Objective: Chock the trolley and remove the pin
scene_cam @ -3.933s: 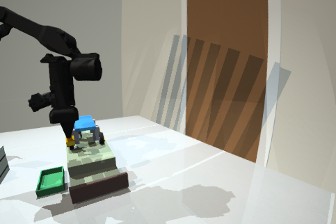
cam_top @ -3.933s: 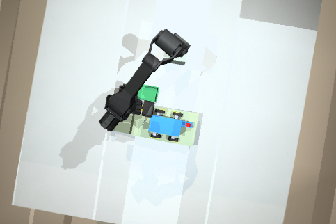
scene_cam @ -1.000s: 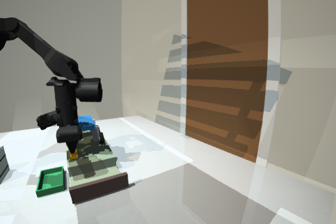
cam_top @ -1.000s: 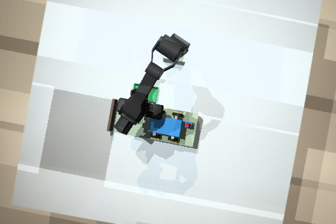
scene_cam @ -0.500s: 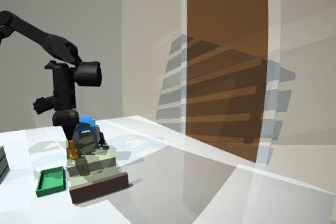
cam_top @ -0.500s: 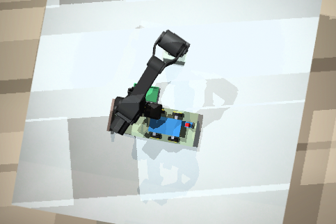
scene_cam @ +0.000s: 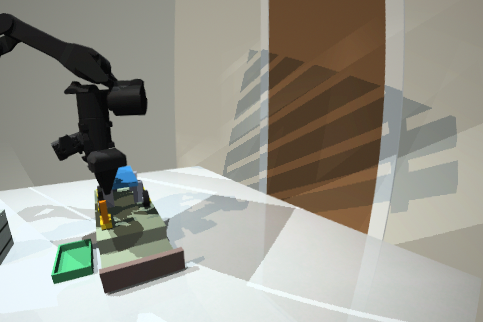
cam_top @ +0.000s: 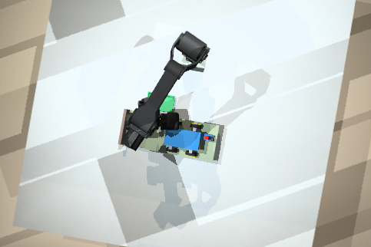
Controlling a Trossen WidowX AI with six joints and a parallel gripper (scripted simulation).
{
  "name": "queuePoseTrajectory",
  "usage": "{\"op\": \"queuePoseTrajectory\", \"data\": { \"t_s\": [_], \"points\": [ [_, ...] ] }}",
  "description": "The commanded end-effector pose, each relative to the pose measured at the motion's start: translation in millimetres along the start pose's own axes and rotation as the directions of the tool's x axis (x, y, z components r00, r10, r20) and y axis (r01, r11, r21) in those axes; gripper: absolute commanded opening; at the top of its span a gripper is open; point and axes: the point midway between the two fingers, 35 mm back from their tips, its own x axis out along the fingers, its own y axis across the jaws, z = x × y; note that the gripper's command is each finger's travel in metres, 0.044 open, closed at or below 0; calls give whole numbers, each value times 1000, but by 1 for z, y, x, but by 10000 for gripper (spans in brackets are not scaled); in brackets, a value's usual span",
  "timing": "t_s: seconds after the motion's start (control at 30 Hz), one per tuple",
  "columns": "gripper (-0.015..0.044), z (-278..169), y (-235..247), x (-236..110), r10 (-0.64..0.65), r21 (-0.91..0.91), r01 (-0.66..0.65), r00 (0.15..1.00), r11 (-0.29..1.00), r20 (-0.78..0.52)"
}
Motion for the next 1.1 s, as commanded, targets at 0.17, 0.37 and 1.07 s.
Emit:
{"op": "queuePoseTrajectory", "data": {
  "t_s": [0.17, 0.37, 1.07],
  "points": [
    [190, -27, -36, -15, -18, -338, -7, 997, 941, -69],
    [190, -41, -70, -17, -66, -573, 19, 996, 819, -62],
    [190, -58, -177, -22, -203, -983, 39, 979, 181, 2]
  ]
}}
